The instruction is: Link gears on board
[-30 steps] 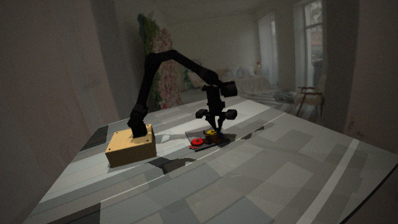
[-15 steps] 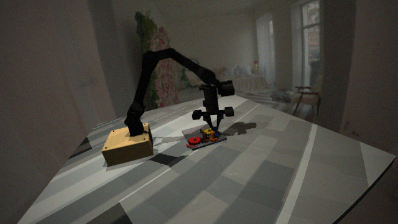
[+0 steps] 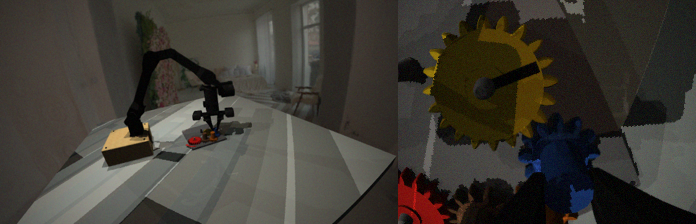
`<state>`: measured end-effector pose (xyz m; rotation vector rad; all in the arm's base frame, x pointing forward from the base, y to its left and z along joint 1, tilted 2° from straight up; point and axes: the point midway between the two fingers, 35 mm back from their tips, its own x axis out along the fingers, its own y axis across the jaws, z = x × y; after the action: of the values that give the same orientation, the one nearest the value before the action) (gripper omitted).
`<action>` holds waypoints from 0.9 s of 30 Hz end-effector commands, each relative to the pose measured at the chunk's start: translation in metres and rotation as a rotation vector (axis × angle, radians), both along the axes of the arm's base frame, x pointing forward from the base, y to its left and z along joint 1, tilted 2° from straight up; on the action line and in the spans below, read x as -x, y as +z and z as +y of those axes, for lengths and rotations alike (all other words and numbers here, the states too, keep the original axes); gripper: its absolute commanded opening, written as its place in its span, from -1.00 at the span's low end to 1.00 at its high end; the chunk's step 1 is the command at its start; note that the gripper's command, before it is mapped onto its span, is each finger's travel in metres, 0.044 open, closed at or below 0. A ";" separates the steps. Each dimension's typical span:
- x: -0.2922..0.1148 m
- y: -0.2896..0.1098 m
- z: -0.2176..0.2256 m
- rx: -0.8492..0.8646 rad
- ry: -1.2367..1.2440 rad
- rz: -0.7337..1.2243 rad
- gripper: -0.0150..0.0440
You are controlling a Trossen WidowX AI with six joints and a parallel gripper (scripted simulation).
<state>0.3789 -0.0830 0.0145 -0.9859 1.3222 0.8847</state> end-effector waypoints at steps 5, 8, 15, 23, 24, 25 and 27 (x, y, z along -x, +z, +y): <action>0.000 0.005 0.000 -0.008 -0.115 -0.005 -0.02; 0.001 0.021 0.001 -0.008 -0.124 -0.005 -0.02; 0.003 0.048 0.002 -0.009 -0.140 -0.005 -0.02; 0.009 0.092 0.003 -0.008 -0.129 -0.008 0.69; 0.009 0.092 0.003 -0.008 -0.129 -0.008 0.78; 0.009 0.092 0.003 -0.008 -0.129 -0.008 0.87; 0.009 0.092 0.003 -0.008 -0.129 -0.008 1.00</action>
<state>0.3718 -0.0801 0.1063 -0.8919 1.3496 0.7787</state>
